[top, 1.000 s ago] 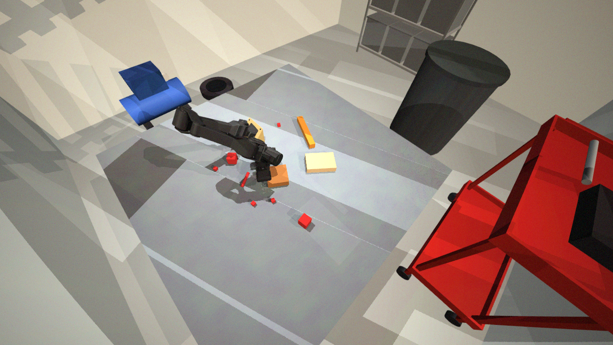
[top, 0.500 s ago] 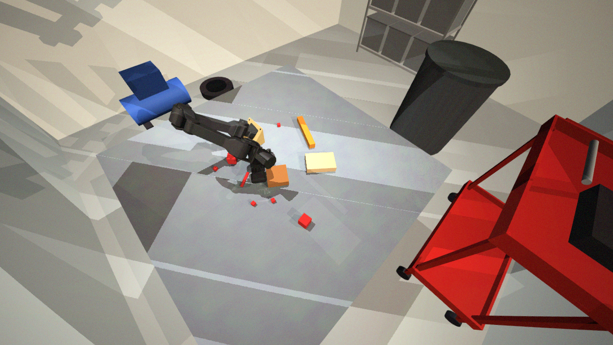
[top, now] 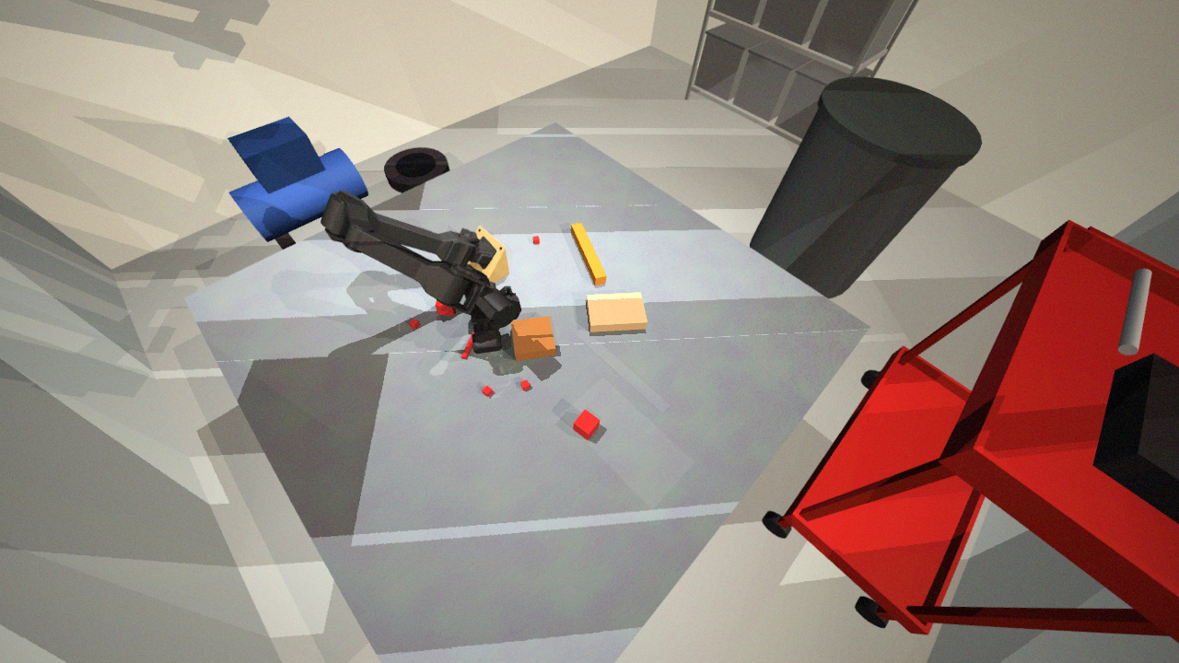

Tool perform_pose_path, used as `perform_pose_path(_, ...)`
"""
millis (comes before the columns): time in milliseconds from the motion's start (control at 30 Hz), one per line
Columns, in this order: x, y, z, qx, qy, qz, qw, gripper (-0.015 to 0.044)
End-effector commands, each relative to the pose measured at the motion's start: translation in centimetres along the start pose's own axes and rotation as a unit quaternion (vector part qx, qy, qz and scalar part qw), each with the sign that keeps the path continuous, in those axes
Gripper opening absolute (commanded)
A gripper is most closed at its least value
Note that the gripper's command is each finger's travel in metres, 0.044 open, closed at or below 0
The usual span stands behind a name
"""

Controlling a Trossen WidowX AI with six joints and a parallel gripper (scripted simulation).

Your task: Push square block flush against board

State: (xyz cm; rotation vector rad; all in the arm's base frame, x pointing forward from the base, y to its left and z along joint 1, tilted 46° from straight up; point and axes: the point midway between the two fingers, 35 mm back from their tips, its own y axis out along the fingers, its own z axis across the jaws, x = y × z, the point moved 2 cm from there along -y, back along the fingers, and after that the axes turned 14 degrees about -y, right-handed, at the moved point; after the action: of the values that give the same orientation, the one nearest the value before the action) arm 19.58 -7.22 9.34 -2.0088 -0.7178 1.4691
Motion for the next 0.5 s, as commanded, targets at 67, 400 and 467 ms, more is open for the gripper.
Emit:
perform_pose_path(67,0.3,-2.6,-0.2,0.003,-0.002,-0.002,1.0,0.0)
perform_pose_path(400,1.9,-5.3,-0.1,0.004,-0.001,0.003,1.0,0.0)
perform_pose_path(467,2.7,-5.3,-0.1,0.003,0.0,0.003,1.0,0.0)
